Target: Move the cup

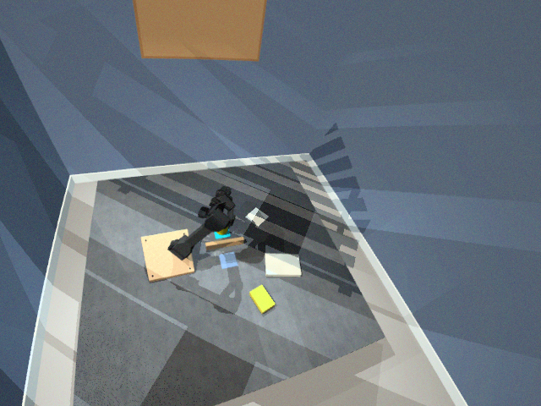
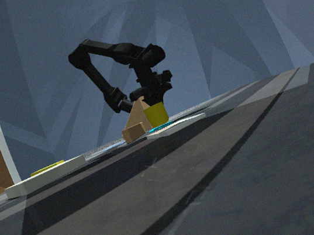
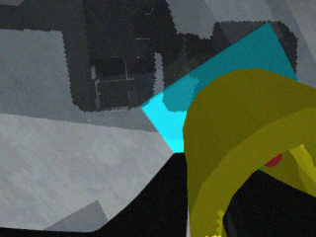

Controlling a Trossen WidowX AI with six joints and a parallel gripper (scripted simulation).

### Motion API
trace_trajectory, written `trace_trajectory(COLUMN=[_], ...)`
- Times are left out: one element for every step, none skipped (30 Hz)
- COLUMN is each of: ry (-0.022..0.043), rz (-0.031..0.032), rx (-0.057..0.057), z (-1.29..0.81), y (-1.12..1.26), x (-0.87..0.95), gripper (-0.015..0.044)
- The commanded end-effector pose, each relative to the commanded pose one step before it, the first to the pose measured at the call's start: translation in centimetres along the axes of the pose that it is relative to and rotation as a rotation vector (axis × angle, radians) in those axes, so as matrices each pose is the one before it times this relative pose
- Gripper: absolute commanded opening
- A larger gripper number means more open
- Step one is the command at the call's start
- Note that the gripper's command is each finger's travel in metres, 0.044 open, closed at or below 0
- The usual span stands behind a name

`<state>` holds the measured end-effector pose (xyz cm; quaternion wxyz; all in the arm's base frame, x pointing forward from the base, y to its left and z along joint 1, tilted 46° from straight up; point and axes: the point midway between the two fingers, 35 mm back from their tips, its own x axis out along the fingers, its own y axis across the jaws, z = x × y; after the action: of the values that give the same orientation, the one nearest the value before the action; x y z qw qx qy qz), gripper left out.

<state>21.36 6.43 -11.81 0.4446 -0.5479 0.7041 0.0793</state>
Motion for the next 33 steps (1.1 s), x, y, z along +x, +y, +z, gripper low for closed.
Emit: trace_trajectory(ry=[-0.00078, 0.0, 0.0, 0.0, 0.0, 0.0, 0.0, 0.0, 0.0, 0.0, 0.0, 0.0, 0.0, 0.0, 0.0, 0.0, 0.0, 0.0, 0.0, 0.0, 0.0, 0.00001, 0.00002, 0.00003, 0.00004, 0.00005, 0.00007, 0.00009, 0.0001, 0.00011, 0.00011, 0.00012, 0.00013], rz=[-0.00019, 0.0, 0.0, 0.0, 0.0, 0.0, 0.0, 0.0, 0.0, 0.0, 0.0, 0.0, 0.0, 0.0, 0.0, 0.0, 0.0, 0.0, 0.0, 0.0, 0.0, 0.0, 0.0, 0.0, 0.0, 0.0, -0.00001, -0.00001, -0.00002, -0.00002, -0.00002, -0.00003, -0.00003], rx=[0.0006, 0.0, 0.0, 0.0, 0.0, 0.0, 0.0, 0.0, 0.0, 0.0, 0.0, 0.0, 0.0, 0.0, 0.0, 0.0, 0.0, 0.0, 0.0, 0.0, 0.0, -0.0001, -0.0001, -0.0002, -0.0002, -0.0002, -0.0003, -0.0003, -0.0003, -0.0003, -0.0003, -0.0003, -0.0003], z=[0.017, 0.0, 0.0, 0.0, 0.0, 0.0, 0.0, 0.0, 0.0, 0.0, 0.0, 0.0, 0.0, 0.0, 0.0, 0.0, 0.0, 0.0, 0.0, 0.0, 0.0, 0.003, 0.006, 0.009, 0.011, 0.012, 0.012, 0.01, 0.008, 0.005, 0.003, 0.001, -0.001], y=[-0.015, 0.0, 0.0, 0.0, 0.0, 0.0, 0.0, 0.0, 0.0, 0.0, 0.0, 0.0, 0.0, 0.0, 0.0, 0.0, 0.0, 0.0, 0.0, 0.0, 0.0, -0.001, -0.001, -0.002, -0.002, -0.002, -0.002, -0.002, -0.002, -0.001, 0.001, 0.002, 0.003], x=[-0.049, 0.0, 0.0, 0.0, 0.0, 0.0, 0.0, 0.0, 0.0, 0.0, 0.0, 0.0, 0.0, 0.0, 0.0, 0.0, 0.0, 0.0, 0.0, 0.0, 0.0, -0.027, -0.054, -0.082, -0.106, -0.131, -0.153, -0.164, -0.167, -0.167, -0.168, -0.168, -0.169], gripper=[0.0, 0.0, 0.0, 0.0, 0.0, 0.0, 0.0, 0.0, 0.0, 0.0, 0.0, 0.0026, 0.0053, 0.0079, 0.0105, 0.0131, 0.0147, 0.0147, 0.0147, 0.0147, 0.0147, 0.0147, 0.0147, 0.0147, 0.0147, 0.0147, 0.0147, 0.0147, 0.0147, 0.0147, 0.0147, 0.0147, 0.0147])
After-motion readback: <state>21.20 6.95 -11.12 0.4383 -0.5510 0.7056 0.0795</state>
